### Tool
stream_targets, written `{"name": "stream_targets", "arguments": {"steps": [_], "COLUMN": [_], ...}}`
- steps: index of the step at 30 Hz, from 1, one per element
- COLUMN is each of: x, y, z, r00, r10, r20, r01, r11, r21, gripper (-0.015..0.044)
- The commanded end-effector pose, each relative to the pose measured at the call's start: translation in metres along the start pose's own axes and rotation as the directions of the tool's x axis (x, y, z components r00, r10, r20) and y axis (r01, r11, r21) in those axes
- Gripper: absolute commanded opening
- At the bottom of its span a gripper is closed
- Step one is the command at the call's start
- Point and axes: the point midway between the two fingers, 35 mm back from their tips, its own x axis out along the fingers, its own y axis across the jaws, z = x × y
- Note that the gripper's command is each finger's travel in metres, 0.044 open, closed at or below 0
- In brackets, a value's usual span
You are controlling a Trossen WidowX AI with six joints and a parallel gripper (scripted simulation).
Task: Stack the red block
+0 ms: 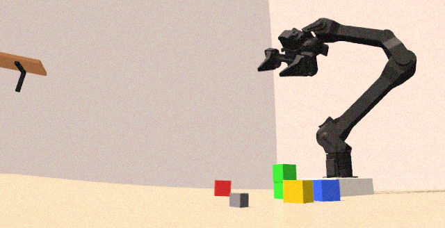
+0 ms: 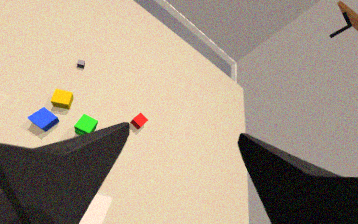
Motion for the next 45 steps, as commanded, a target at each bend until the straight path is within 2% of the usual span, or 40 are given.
{"name": "stream_targets", "arguments": {"steps": [1,11,19,32,39,45], "x": [0.016,0.07,0.12,0.202,0.238,0.245], "y": [-0.008,-0.019,-0.012,0.028,0.056,0.063], "z": [-0.006,-0.02,-0.028,-0.04,-0.051,-0.053], "r00": [0.997,0.955,0.885,0.718,0.62,0.598], "r10": [0.069,0.257,0.384,0.508,0.505,0.496], "r20": [-0.035,-0.15,-0.263,-0.476,-0.601,-0.63], "r01": [-0.065,-0.192,-0.211,-0.098,0.053,0.098], "r11": [0.993,0.917,0.834,0.75,0.737,0.734], "r21": [0.104,0.349,0.511,0.654,0.674,0.672], "gripper": [0.044,0.044,0.044,0.044,0.044,0.044]}}
